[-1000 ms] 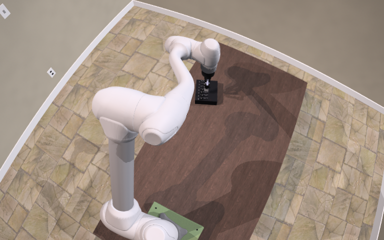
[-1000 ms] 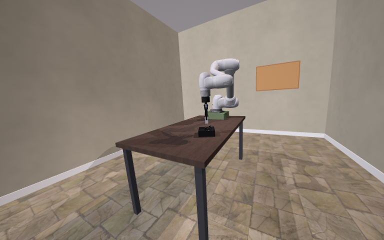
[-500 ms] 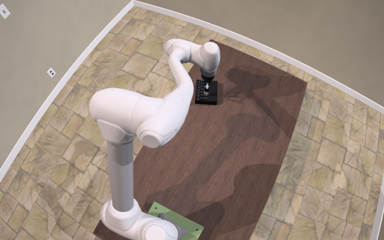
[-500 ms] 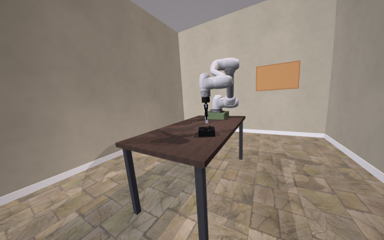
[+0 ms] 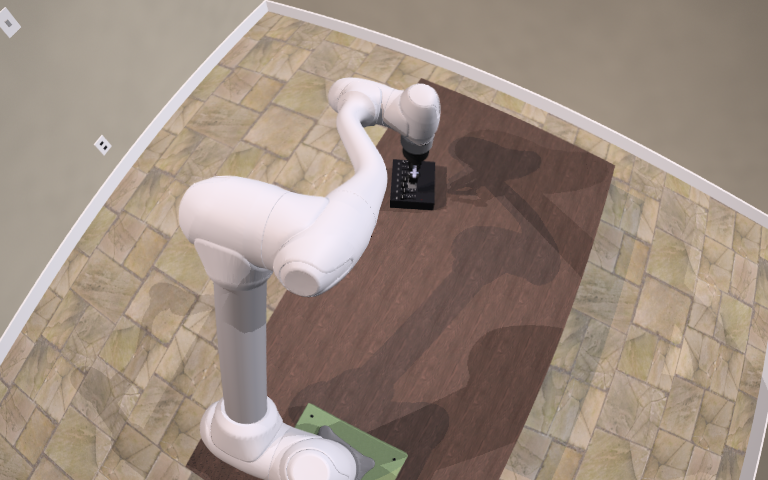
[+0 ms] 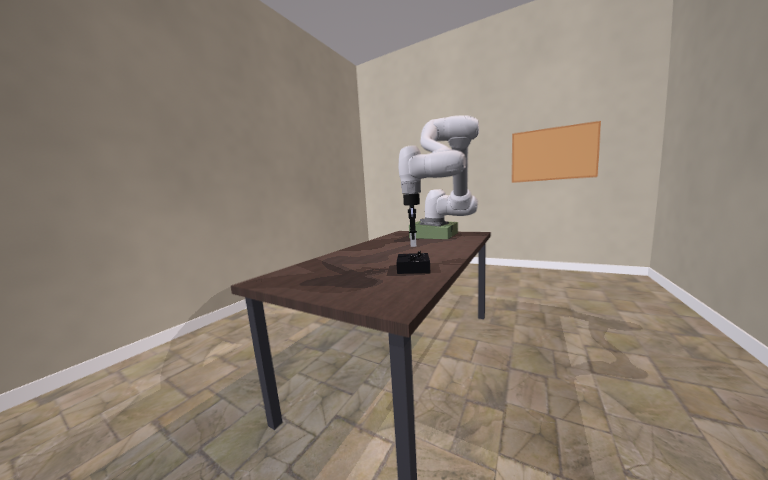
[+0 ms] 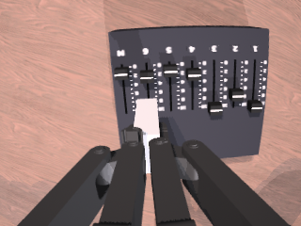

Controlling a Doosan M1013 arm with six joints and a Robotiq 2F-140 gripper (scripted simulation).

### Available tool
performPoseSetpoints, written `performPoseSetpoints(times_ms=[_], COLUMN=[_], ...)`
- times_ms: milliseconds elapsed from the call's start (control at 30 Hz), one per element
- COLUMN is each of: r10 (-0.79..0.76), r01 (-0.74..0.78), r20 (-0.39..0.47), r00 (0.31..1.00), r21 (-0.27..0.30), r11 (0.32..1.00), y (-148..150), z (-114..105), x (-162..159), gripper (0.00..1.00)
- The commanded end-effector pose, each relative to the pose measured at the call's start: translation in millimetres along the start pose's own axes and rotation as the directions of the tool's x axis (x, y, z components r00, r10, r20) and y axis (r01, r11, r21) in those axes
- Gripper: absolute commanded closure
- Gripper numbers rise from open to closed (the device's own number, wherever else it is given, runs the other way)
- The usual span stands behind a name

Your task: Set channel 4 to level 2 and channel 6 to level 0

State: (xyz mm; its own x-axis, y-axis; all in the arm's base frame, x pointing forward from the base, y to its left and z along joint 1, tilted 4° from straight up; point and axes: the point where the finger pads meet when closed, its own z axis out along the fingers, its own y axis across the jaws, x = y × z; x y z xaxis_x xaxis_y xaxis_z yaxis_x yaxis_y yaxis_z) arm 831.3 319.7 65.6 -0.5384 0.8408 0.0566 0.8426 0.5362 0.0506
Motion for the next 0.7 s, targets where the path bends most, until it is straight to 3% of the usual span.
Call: performPoseSetpoints(times_ms=[0, 667], r10=[0.0, 0.0], r01=[0.0, 0.0], r20=[0.0, 0.0], r00=[1.0, 1.0], r21=[0.0, 0.0], r11=[1.0, 1.0], y=[0.0, 0.0], z=[-0.2, 1.9], x=[0.0, 0.0], gripper=[0.9, 0.9])
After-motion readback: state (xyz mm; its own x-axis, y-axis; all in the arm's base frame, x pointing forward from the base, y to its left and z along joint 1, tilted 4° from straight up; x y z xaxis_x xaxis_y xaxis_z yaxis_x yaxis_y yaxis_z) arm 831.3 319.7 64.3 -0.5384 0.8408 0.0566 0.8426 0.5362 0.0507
